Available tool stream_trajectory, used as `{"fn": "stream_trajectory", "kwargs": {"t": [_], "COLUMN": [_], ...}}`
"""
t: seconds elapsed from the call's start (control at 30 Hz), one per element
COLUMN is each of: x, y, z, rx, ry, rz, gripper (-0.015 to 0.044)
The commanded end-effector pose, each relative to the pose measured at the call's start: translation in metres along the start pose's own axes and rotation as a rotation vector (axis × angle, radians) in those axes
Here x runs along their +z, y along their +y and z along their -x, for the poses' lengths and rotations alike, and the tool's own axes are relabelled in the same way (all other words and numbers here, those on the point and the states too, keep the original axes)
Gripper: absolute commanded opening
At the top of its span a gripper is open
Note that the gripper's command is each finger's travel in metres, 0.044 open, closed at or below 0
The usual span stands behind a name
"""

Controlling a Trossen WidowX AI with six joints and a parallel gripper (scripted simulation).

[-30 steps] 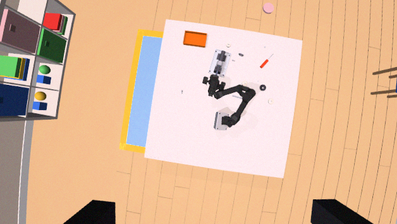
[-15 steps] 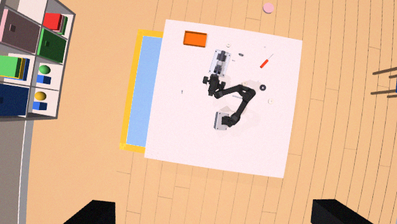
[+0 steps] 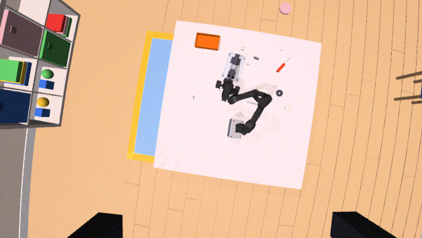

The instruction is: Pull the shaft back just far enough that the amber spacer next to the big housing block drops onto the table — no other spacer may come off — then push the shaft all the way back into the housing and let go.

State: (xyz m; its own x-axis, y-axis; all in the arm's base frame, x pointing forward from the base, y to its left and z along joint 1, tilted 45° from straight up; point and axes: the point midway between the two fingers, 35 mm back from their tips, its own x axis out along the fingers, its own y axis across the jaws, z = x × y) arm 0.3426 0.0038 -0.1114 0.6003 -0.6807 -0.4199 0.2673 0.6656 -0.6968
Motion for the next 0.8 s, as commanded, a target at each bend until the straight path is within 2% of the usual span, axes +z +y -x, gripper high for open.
{"fn": "stream_trajectory", "kwargs": {"t": [0.0, 0.77], "x": [0.0043, 0.0091], "y": [0.0010, 0.0007], "z": [-0.0018, -0.0065], "rx": [0.002, 0.002], "ry": [-0.005, -0.005], "rz": [-0.007, -0.007], "gripper": [0.0000, 0.0000]}}
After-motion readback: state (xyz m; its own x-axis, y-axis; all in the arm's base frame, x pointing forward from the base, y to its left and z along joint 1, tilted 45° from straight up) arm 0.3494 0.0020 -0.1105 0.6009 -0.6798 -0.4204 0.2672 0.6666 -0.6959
